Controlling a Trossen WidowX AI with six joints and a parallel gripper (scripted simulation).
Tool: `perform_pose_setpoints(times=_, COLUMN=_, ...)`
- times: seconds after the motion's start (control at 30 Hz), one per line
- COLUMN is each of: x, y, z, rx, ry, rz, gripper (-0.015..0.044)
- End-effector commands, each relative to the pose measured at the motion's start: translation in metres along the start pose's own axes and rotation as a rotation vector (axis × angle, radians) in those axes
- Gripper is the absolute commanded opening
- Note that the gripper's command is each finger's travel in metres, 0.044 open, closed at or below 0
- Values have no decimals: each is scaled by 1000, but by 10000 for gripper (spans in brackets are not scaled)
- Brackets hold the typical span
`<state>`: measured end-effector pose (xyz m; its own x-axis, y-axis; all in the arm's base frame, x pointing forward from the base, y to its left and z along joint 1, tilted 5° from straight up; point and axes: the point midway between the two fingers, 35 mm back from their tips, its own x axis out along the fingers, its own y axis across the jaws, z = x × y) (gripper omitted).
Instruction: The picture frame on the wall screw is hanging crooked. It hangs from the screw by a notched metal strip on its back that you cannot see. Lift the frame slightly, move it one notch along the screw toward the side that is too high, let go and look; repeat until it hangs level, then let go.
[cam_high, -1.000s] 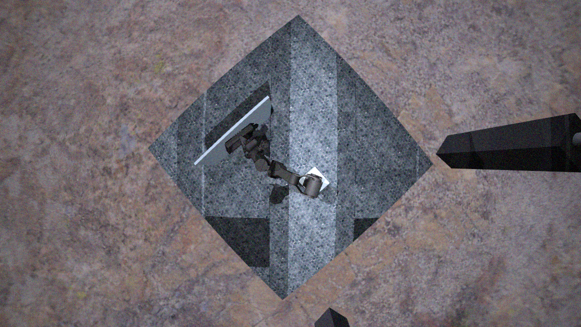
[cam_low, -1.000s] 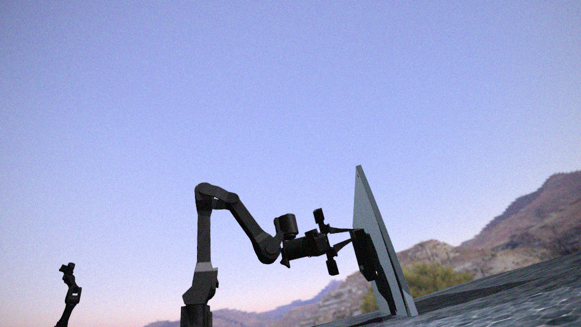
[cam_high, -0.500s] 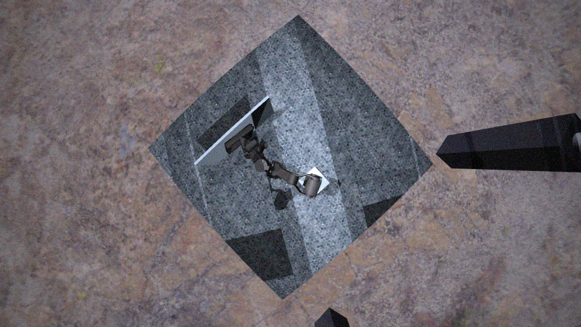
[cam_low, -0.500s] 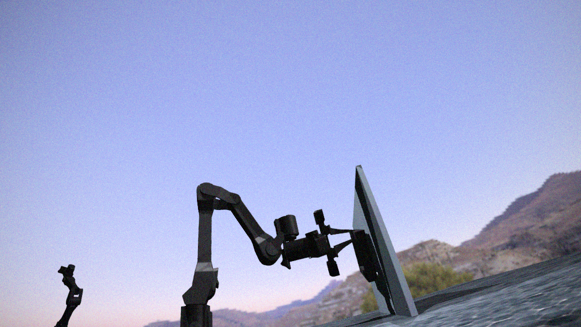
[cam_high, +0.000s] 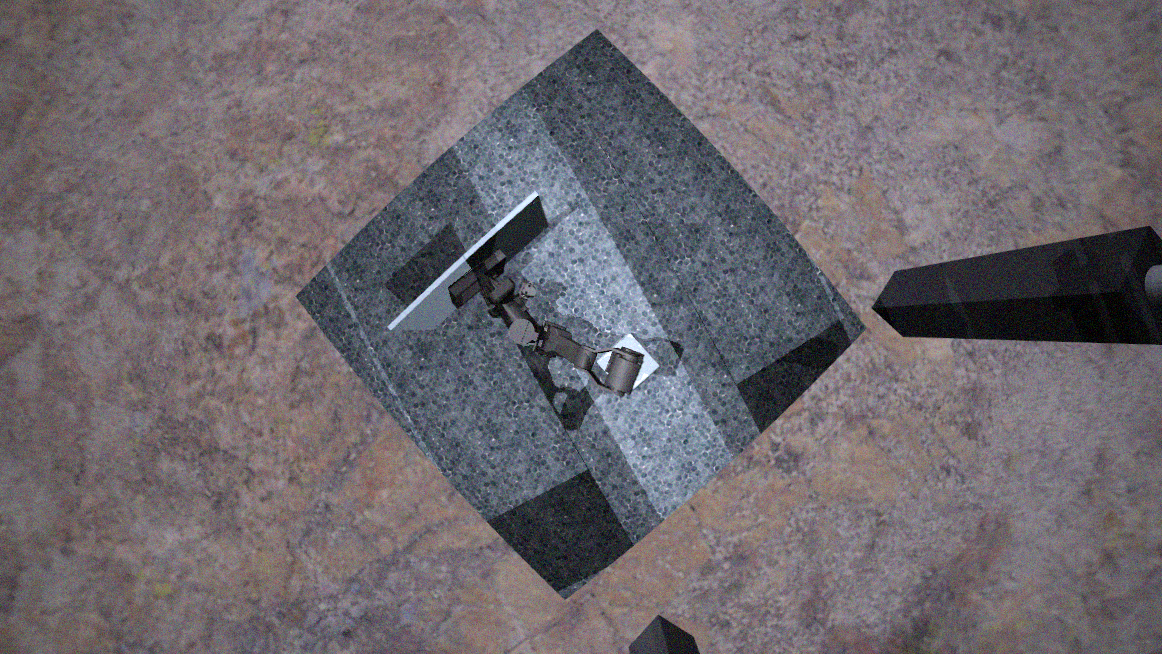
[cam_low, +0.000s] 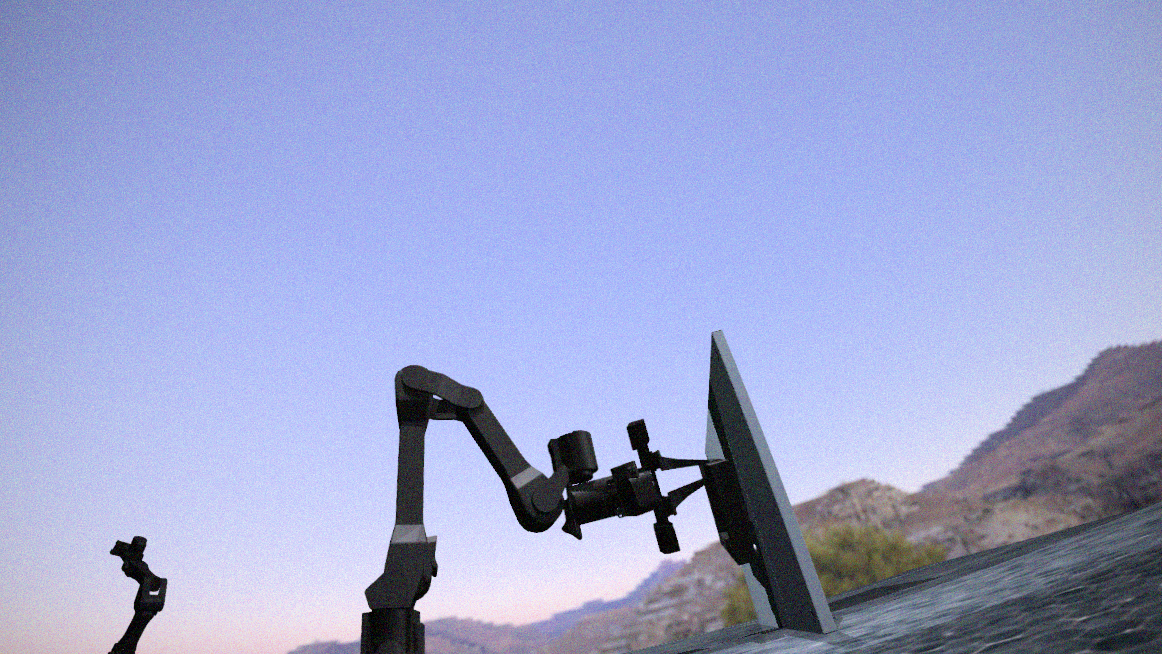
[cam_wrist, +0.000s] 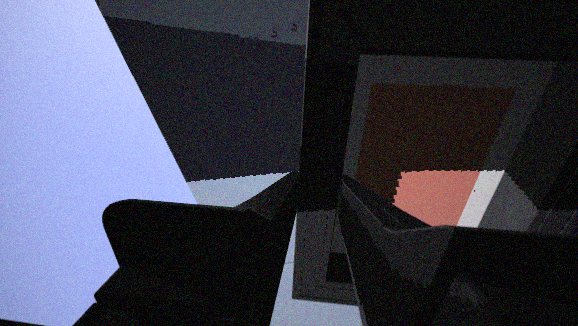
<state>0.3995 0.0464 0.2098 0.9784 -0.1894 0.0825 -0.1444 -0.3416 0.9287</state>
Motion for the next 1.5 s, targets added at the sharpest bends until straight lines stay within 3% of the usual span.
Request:
perform_pose_setpoints(times=0.0, x=0, y=0, z=0, rx=0, ry=1, rz=-1, gripper=0)
perform_pose_setpoints(times=1.47, x=0, y=0, z=0, rx=-183, ry=0, rz=0, gripper=0)
